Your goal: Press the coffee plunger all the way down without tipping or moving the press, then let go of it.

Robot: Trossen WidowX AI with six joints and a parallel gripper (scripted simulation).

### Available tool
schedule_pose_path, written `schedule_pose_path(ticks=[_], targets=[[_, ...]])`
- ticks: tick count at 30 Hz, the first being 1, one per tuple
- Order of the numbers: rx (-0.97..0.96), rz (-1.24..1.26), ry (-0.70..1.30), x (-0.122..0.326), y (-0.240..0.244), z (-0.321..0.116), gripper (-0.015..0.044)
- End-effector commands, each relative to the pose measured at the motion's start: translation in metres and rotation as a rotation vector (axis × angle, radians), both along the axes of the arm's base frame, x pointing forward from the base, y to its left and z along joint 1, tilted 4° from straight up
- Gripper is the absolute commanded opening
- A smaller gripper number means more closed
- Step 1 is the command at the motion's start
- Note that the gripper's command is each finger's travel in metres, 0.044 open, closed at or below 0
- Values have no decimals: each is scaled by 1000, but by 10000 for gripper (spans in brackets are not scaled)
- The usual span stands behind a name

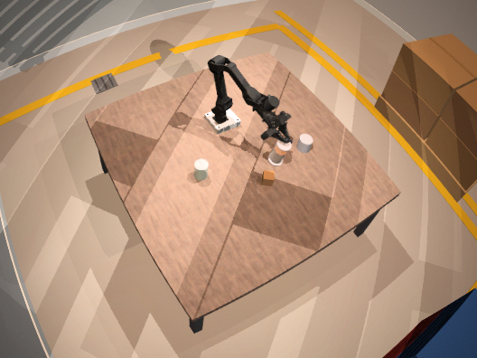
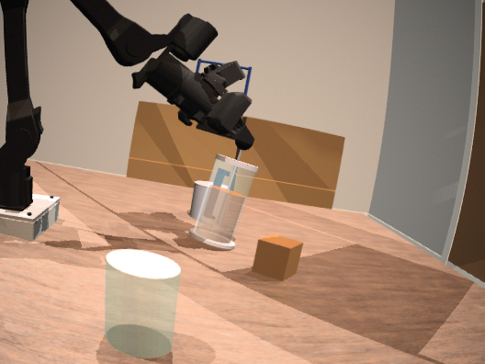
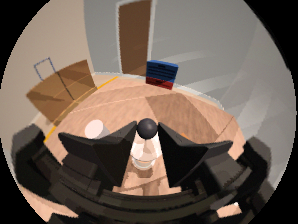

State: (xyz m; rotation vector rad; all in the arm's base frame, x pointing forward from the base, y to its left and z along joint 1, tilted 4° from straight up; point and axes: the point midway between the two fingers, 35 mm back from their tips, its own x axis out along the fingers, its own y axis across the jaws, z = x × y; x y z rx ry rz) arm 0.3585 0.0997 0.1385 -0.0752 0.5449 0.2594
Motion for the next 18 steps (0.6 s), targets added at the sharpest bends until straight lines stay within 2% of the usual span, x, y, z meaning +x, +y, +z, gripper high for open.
schedule_pose_path(ticks=[1, 18], targets=[[-9, 4, 25, 0, 0, -8, 117], [-9, 4, 25, 2, 0, -7, 117]])
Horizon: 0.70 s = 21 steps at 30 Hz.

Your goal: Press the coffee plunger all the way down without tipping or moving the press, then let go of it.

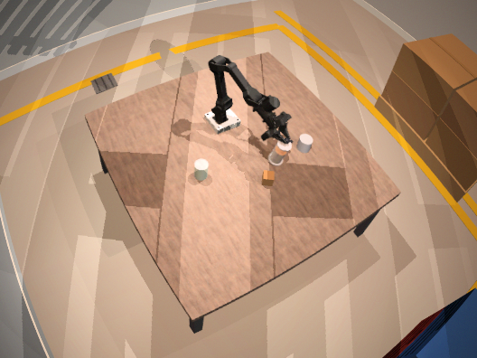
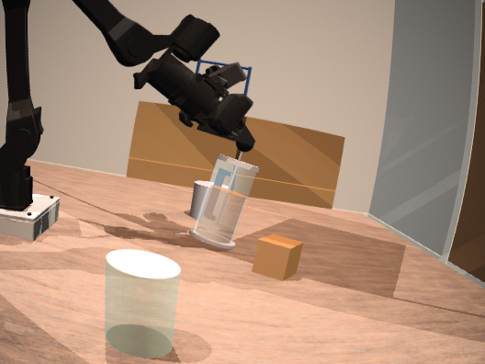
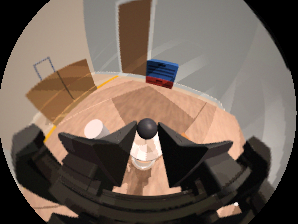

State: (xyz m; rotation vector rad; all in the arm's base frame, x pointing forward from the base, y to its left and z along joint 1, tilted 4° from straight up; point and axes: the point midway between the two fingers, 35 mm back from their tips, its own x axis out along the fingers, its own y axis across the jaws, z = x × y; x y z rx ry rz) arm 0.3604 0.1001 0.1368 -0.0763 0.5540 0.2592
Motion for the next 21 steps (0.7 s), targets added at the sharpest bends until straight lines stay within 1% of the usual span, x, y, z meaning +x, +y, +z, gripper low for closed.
schedule_pose_path(ticks=[1, 17, 21], targets=[[-6, 4, 16, 0, 0, -5, 117], [-1, 0, 2, 1, 0, 0, 117], [-1, 0, 2, 1, 0, 0, 222]])
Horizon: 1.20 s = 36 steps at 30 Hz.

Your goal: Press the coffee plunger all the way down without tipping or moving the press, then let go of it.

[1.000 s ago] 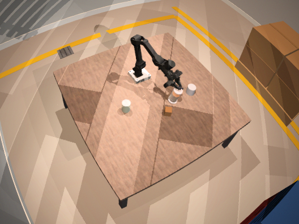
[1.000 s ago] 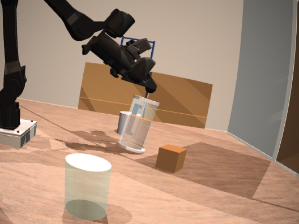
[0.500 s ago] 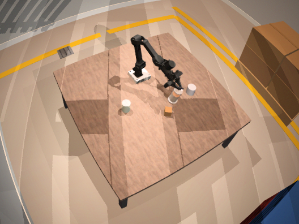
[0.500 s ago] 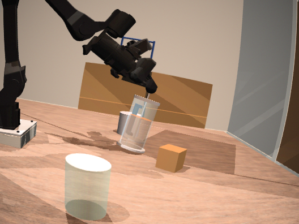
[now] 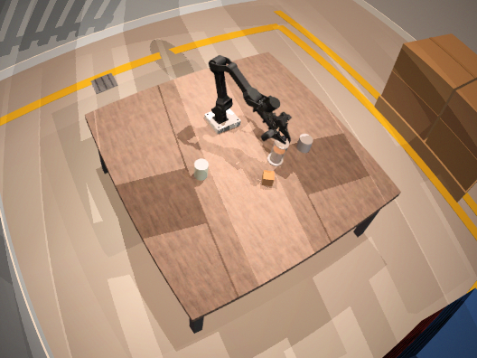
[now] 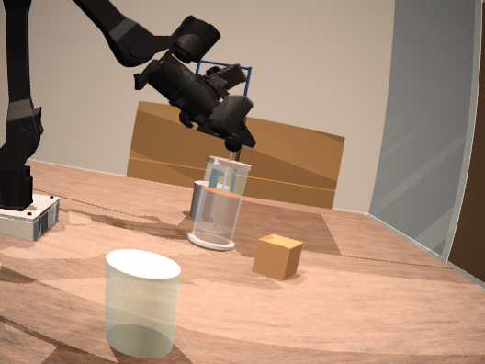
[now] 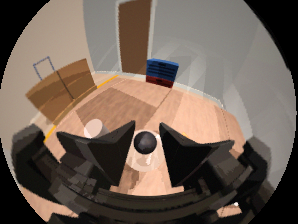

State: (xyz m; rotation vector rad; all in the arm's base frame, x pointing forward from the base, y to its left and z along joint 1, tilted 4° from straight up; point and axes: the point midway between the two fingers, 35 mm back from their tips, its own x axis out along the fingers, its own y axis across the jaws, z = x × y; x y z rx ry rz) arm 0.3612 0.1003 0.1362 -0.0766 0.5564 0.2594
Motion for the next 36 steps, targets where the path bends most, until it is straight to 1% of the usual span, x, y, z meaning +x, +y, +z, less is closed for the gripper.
schedule_pose_path(ticks=[1, 8, 9, 12, 14, 20, 36], targets=[[0, 0, 0, 0, 0, 0, 248], [0, 0, 0, 0, 0, 0, 432], [0, 0, 0, 0, 0, 0, 440], [0, 0, 0, 0, 0, 3, 440], [-1, 0, 2, -2, 0, 15, 440], [-6, 3, 15, -23, -6, 79, 440], [-6, 3, 15, -25, -6, 76, 440]])
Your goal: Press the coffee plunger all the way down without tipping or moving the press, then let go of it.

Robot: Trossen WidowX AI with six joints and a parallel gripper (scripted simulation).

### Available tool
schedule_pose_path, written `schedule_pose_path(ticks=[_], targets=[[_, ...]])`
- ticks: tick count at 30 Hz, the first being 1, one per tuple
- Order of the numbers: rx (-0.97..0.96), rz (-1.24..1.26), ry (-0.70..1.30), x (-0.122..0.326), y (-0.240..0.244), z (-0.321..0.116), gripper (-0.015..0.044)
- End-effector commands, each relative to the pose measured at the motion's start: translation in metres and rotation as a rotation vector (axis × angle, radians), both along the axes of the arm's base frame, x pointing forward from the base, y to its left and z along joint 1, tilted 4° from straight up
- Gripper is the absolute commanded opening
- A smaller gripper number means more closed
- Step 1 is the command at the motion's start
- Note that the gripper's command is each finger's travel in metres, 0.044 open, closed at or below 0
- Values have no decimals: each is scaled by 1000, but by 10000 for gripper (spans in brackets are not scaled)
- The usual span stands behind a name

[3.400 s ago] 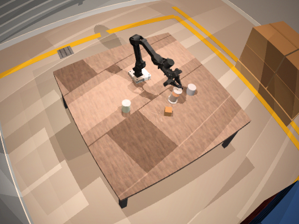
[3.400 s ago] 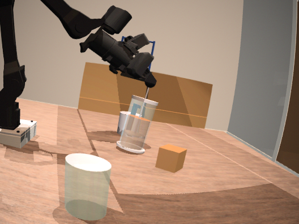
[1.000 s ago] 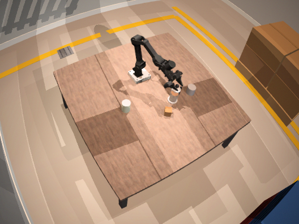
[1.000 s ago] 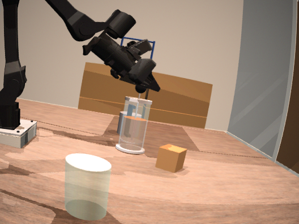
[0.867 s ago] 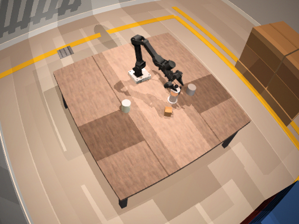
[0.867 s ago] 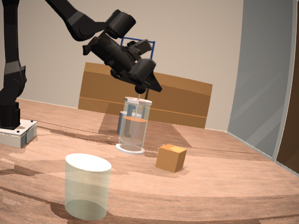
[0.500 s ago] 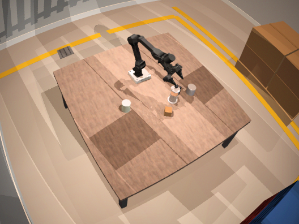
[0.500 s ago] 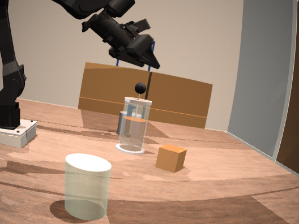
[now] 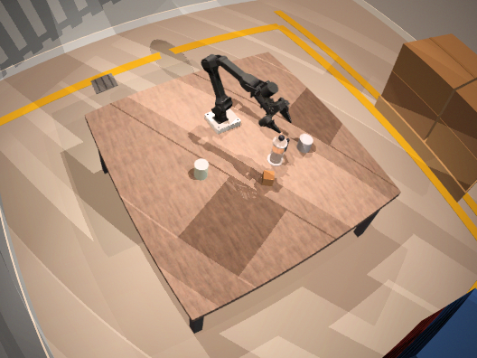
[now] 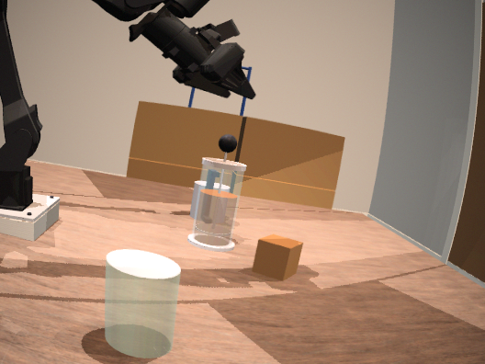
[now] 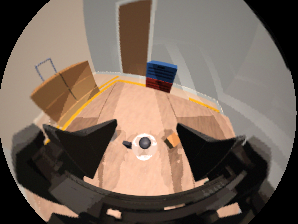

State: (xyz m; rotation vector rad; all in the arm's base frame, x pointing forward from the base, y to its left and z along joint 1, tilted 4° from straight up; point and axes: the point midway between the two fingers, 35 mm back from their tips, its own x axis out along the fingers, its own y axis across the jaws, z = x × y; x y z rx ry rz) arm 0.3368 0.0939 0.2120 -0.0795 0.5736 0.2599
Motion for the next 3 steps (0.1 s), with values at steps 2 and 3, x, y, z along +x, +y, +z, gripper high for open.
schedule_pose_path(ticks=[2, 3], targets=[[-2, 2, -1, 0, 0, 1, 440], [-2, 2, -1, 0, 0, 1, 440]])
